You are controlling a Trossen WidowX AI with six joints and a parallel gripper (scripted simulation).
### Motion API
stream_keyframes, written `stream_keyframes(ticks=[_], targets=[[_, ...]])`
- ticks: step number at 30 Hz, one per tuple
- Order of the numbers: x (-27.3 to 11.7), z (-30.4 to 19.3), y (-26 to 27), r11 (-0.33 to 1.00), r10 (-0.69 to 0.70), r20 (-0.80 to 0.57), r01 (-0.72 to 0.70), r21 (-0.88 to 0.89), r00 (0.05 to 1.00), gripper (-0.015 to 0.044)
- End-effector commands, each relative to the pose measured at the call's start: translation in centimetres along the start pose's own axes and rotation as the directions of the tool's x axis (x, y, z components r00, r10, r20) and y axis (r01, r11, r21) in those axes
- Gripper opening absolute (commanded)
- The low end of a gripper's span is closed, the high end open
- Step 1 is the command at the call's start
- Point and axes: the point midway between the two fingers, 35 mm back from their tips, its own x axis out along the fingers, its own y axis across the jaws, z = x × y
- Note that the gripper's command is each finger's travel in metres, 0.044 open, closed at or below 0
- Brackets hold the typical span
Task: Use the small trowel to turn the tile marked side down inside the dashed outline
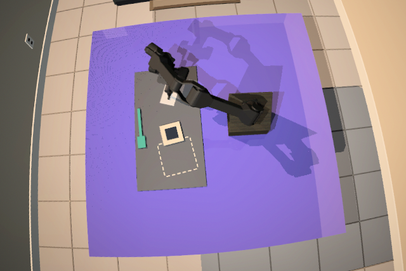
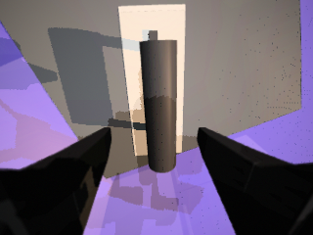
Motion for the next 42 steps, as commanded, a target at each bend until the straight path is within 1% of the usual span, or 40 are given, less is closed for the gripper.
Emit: stream_keyframes(ticks=[1, 9, 17, 28, 38, 42], targets=[[-0.4, -0.5, -0.2, 0.999, -0.024, -0.016, 0.025, 0.045, 1.0, 0.03], [-0.4, -2.4, -0.4, 0.957, -0.096, -0.068, 0.111, 0.269, 0.993, 0.03], [0.3, -3.7, -0.8, 0.857, -0.168, -0.108, 0.199, 0.476, 0.98, 0.03], [1.1, -5.2, -1.2, 0.623, -0.274, -0.153, 0.296, 0.724, 0.949, 0.03], [1.5, -5.2, -1.6, 0.448, -0.34, -0.162, 0.31, 0.838, 0.927, 0.03], [1.7, -5.2, -1.8, 0.345, -0.38, -0.16, 0.3, 0.889, 0.911, 0.03]])
